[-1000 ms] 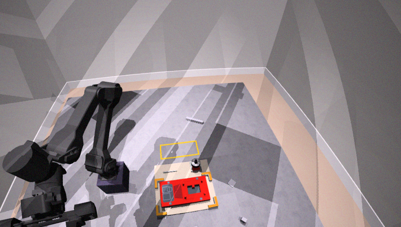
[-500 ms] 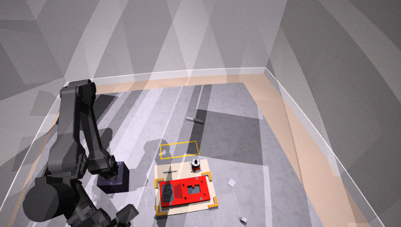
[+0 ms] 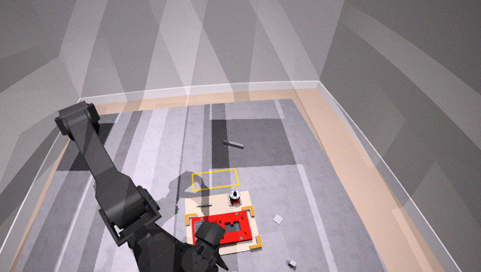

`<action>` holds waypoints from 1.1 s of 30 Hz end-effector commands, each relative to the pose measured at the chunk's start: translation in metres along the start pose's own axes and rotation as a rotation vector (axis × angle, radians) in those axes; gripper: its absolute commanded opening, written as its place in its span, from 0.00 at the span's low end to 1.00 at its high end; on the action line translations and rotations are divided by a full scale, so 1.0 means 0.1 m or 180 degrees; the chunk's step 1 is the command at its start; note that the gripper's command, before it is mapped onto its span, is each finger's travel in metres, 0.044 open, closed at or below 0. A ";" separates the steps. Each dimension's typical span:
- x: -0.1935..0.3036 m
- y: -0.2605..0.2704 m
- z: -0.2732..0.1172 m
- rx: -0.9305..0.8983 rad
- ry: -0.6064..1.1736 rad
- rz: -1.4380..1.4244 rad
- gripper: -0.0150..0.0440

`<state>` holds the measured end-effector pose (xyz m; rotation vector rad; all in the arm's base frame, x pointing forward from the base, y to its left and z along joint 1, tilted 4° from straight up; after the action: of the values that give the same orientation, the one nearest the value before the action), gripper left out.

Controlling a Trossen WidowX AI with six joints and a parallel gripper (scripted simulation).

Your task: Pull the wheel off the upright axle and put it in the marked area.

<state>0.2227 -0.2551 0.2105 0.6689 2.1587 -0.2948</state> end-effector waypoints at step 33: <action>1.10 3.19 0.41 -0.1047 0.2431 -0.2082 0.76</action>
<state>0.3718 0.0062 0.1148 -0.0979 2.9618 0.0331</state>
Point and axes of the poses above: the point midway between the two fingers, 35 mm back from their tips, its own z axis out along the fingers, its own y axis across the jaws, x = y × z, the point moved 2 cm from there along -z, back along the fingers, and after that the axes turned 7 degrees about -z, right-handed, at the moved point
